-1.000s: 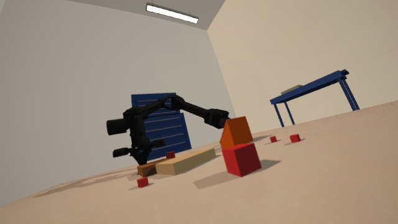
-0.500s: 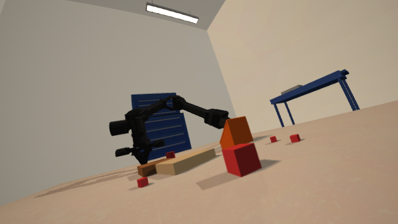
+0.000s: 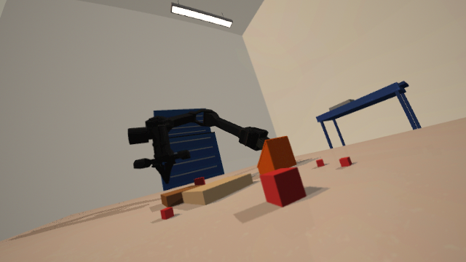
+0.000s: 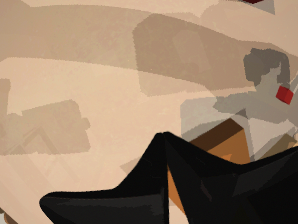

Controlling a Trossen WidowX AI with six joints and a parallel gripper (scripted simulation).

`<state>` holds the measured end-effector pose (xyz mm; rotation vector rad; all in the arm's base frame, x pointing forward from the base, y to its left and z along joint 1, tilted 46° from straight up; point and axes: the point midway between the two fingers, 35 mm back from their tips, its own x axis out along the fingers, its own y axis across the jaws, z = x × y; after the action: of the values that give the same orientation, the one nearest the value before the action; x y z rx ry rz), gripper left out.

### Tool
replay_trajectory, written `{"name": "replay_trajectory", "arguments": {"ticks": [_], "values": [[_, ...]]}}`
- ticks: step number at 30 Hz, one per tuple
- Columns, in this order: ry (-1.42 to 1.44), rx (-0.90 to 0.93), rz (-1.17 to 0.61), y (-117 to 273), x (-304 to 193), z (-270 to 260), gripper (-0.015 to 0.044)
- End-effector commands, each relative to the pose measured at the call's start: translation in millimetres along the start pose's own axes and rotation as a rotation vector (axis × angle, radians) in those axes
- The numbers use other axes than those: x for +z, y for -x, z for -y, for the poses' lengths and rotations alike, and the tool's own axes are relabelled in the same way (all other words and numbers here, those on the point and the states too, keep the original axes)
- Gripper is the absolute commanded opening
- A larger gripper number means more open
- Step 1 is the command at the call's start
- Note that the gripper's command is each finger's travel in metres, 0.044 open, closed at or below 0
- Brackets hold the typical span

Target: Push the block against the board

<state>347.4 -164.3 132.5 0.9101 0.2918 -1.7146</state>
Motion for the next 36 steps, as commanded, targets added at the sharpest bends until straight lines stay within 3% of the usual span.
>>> {"name": "replay_trajectory", "arguments": {"ticks": [1, 36], "values": [[-0.011, -0.006, 0.003, 8.1, 4.5, 1.5, 0.0], [1.111, 0.0, -0.01, 9.3, -83.9, -9.3, 0.0]]}}
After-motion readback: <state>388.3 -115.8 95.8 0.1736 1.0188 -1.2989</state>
